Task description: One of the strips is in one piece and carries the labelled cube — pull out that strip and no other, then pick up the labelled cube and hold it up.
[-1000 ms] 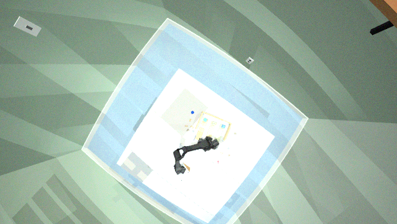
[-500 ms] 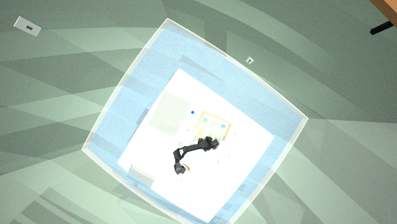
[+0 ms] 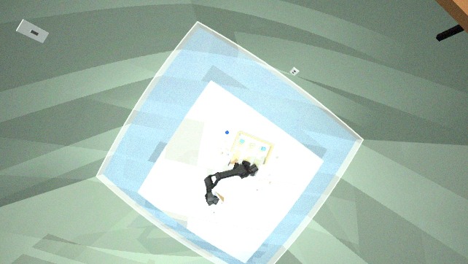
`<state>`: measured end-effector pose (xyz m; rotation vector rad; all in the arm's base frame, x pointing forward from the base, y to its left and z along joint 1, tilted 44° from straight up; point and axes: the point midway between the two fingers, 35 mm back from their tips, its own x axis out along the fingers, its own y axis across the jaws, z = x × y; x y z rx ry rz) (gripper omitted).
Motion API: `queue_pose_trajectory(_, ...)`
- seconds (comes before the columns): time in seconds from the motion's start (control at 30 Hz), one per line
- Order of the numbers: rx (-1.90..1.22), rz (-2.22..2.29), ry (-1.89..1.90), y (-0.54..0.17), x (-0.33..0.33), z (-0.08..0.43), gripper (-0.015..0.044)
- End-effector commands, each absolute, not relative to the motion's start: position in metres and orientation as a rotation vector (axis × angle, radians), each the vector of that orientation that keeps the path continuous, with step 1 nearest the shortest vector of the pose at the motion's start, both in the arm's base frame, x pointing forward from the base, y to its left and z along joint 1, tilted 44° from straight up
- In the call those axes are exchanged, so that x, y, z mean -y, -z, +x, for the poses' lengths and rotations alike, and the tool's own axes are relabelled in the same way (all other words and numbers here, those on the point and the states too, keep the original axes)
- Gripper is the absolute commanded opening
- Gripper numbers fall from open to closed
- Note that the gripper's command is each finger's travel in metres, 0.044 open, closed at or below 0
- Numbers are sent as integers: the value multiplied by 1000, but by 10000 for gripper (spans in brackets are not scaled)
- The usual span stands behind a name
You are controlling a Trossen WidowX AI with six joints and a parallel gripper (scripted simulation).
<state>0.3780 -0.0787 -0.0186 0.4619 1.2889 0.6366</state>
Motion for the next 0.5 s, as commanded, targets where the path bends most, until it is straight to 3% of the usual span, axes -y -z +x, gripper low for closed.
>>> queue_pose_trajectory(0.0,-1292,465,-642,21,75,378,0)
queue_pose_trajectory(0.47,-1292,466,-643,22,74,379,0)
